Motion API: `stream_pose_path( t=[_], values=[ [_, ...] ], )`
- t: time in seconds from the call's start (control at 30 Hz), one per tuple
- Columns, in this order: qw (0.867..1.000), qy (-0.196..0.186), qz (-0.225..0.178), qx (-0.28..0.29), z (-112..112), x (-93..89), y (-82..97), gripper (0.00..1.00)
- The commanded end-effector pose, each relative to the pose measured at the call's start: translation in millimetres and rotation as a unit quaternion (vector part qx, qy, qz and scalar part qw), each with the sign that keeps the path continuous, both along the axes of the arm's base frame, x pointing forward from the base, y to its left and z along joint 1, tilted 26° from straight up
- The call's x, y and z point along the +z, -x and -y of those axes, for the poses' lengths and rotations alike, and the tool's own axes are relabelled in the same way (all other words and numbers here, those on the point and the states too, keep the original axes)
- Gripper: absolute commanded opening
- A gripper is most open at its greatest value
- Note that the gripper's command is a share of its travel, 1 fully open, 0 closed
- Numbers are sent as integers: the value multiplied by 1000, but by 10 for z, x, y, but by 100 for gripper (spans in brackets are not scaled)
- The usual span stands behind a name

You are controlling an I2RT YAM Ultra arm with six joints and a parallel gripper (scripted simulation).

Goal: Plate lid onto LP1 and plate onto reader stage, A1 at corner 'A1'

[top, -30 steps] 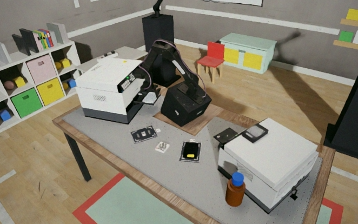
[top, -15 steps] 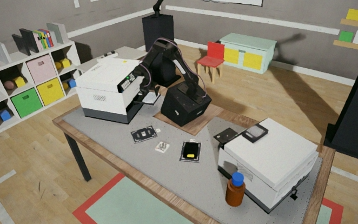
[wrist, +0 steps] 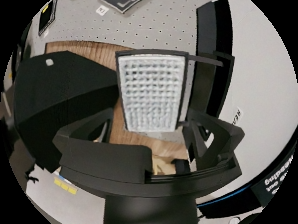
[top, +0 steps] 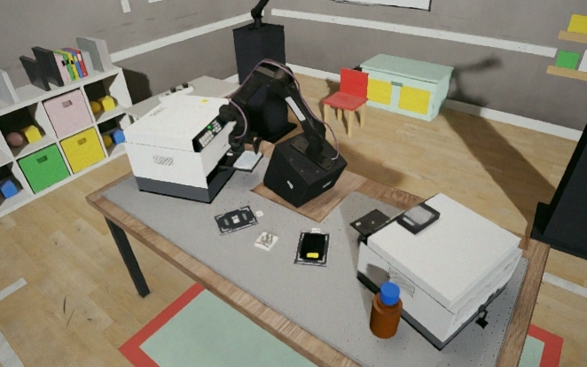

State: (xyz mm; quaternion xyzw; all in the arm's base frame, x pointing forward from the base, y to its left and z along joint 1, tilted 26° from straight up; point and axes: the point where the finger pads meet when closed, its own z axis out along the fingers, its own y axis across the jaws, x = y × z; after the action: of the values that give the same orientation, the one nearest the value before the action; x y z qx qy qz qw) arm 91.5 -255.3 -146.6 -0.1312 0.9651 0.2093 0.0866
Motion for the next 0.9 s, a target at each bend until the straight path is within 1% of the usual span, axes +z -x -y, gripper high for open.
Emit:
stream_pose_path(
  t=[0.0, 0.87],
  values=[
    [1000, 25, 6, -4, 222, 189, 20, 100],
    [1000, 25, 5, -4, 338, 473, 62, 100]
  ],
)
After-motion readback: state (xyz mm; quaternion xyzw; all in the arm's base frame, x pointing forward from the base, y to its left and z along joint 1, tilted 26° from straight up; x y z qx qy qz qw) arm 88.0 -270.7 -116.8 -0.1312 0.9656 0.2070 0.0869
